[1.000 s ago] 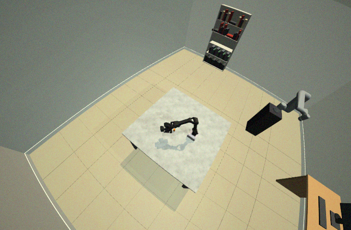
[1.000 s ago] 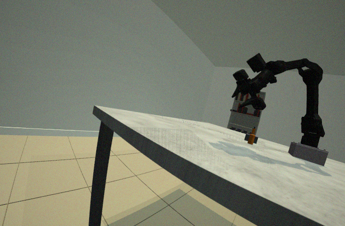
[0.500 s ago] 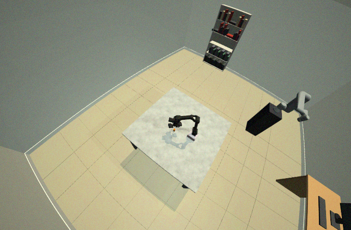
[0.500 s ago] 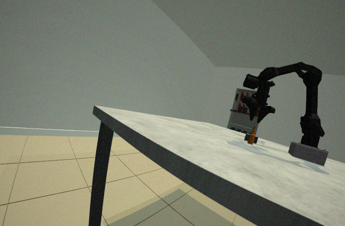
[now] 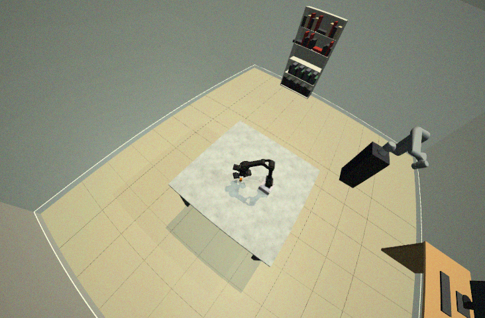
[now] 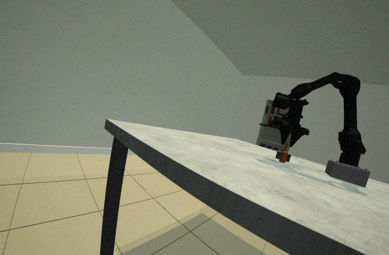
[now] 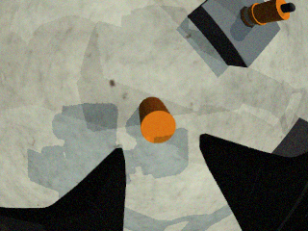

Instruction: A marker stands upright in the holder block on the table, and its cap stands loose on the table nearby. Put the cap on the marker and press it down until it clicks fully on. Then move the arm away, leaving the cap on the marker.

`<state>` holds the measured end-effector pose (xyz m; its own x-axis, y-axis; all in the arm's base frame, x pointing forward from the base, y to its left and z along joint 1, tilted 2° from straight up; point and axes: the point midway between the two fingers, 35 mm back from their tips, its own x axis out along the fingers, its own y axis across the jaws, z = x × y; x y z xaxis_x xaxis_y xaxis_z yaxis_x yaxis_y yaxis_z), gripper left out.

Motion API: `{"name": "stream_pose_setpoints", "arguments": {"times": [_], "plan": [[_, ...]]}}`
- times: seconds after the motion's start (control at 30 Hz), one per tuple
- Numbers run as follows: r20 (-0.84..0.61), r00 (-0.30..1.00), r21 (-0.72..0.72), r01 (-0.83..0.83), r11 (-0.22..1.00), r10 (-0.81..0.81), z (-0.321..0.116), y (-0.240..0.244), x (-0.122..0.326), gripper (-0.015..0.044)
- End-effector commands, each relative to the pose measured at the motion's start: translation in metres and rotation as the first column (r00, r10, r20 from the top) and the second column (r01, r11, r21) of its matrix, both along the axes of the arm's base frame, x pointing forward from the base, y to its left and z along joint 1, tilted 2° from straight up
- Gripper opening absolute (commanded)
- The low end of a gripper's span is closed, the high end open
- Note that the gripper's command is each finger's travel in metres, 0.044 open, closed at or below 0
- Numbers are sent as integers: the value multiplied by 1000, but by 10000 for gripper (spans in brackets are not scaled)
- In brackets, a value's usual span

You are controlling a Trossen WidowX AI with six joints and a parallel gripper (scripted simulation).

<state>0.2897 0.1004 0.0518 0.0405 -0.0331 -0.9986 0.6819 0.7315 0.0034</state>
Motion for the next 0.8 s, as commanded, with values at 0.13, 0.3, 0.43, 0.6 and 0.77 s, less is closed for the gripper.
{"name": "stream_pose_setpoints", "arguments": {"times": [0.13,0.3,0.43,0.6,0.77], "plan": [[-3,1000,3,-4,1000,4,-14,-1,0,240],[-3,1000,3,-4,1000,4,-22,-2,0,240],[-3,1000,3,-4,1000,4,-28,-2,1,240],[-3,1000,3,-4,1000,4,-36,-2,1,240],[-3,1000,2,-4,1000,4,-44,-3,2,240]]}}
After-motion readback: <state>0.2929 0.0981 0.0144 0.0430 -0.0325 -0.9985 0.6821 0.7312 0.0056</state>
